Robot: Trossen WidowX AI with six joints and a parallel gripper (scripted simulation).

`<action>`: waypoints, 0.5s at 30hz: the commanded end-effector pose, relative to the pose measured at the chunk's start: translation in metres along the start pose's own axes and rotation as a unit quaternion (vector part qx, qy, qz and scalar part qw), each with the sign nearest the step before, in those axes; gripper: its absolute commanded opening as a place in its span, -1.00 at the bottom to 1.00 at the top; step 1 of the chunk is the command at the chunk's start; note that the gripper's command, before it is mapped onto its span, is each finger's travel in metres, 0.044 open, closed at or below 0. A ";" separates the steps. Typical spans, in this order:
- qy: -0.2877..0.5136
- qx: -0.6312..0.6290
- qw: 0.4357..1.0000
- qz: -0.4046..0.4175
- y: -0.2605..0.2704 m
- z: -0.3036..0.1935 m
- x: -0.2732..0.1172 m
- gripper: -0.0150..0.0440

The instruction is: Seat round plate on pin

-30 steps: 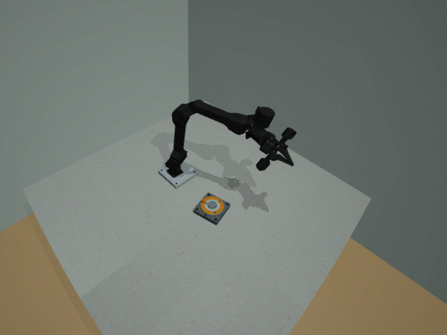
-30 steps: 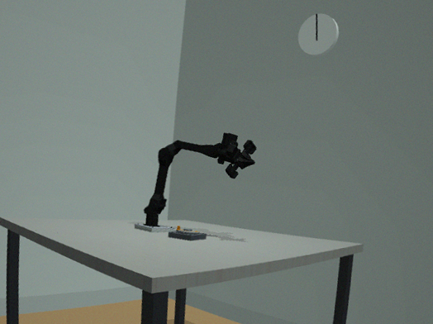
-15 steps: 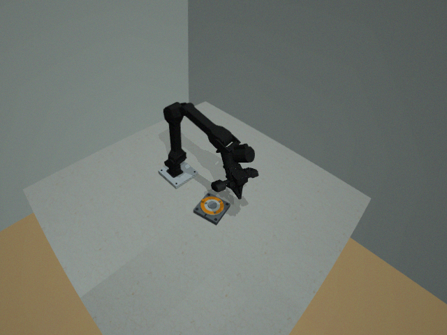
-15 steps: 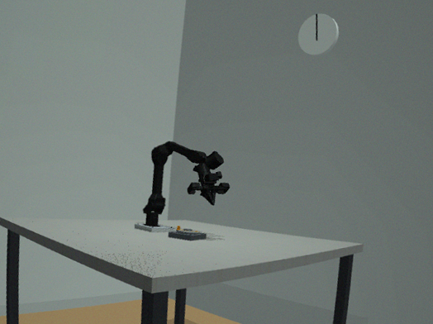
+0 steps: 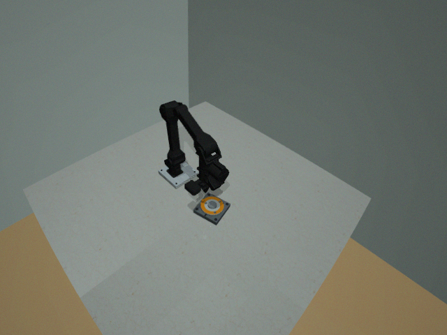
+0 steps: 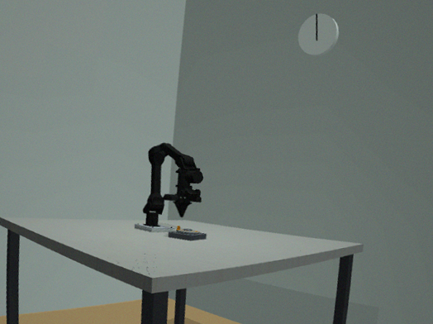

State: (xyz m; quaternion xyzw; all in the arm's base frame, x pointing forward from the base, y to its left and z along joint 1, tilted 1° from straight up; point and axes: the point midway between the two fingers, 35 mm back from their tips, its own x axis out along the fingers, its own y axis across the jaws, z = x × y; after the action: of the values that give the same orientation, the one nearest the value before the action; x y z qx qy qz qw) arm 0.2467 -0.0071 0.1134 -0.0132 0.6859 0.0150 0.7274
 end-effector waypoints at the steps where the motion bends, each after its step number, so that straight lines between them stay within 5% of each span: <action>1: 0.009 -0.009 1.000 0.007 0.000 -0.007 0.000 -0.49; 15: 0.009 -0.009 1.000 0.007 0.000 -0.008 0.048 -0.49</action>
State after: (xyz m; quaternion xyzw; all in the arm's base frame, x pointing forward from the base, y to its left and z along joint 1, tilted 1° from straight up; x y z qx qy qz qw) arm 0.2428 -0.0079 0.0770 -0.0150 0.6883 0.0222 0.7249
